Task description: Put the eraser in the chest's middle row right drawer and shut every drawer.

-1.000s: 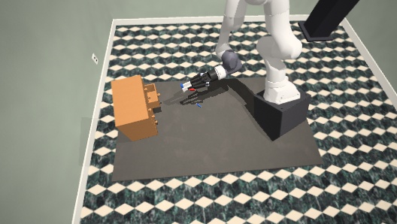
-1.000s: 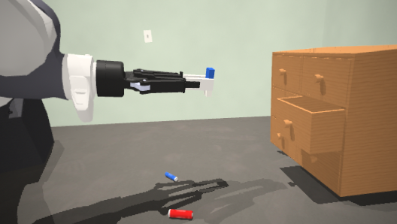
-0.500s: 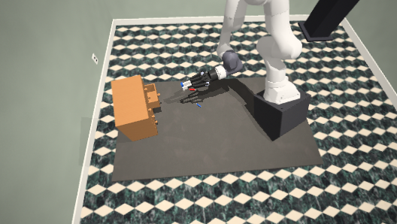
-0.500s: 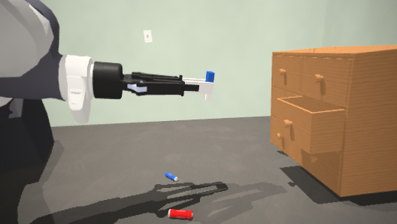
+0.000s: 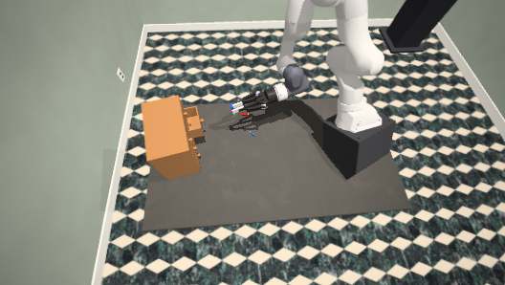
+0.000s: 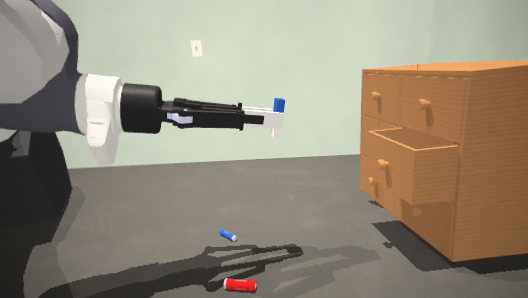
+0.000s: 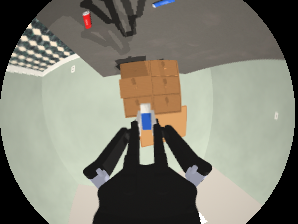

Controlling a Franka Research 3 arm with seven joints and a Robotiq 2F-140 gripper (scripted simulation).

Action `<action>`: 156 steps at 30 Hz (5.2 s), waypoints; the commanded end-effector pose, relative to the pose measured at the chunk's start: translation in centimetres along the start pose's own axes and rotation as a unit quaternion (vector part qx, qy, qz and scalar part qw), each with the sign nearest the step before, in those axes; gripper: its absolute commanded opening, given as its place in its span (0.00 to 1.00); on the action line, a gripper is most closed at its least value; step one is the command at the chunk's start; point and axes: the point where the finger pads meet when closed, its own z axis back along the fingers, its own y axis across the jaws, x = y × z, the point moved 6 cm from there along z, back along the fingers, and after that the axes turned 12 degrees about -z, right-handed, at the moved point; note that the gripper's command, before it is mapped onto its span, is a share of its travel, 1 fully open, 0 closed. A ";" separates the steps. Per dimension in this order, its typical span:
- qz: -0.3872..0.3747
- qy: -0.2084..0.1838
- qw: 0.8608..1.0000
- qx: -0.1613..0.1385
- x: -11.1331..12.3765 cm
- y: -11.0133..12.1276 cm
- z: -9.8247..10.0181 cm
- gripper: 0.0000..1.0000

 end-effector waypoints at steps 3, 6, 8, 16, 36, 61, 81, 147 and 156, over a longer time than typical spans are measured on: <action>0.013 0.000 1.000 -0.008 -0.1 -0.3 0.1 0.20; 0.015 0.001 1.000 -0.009 -0.1 -0.4 0.2 0.20; 0.015 0.001 1.000 -0.010 -0.1 -0.4 0.2 0.20; 0.017 0.001 1.000 -0.013 -0.2 -0.5 0.2 0.20; 0.018 0.001 1.000 -0.014 -0.2 -0.6 0.3 0.20; 0.018 0.001 1.000 -0.014 0.3 -0.6 -2.7 0.20; 0.018 0.001 1.000 -0.014 1.7 -0.4 -11.2 0.20; 0.018 0.001 1.000 -0.014 3.5 -0.3 -21.9 0.20; 0.018 0.001 1.000 -0.014 3.5 -0.3 -21.9 0.20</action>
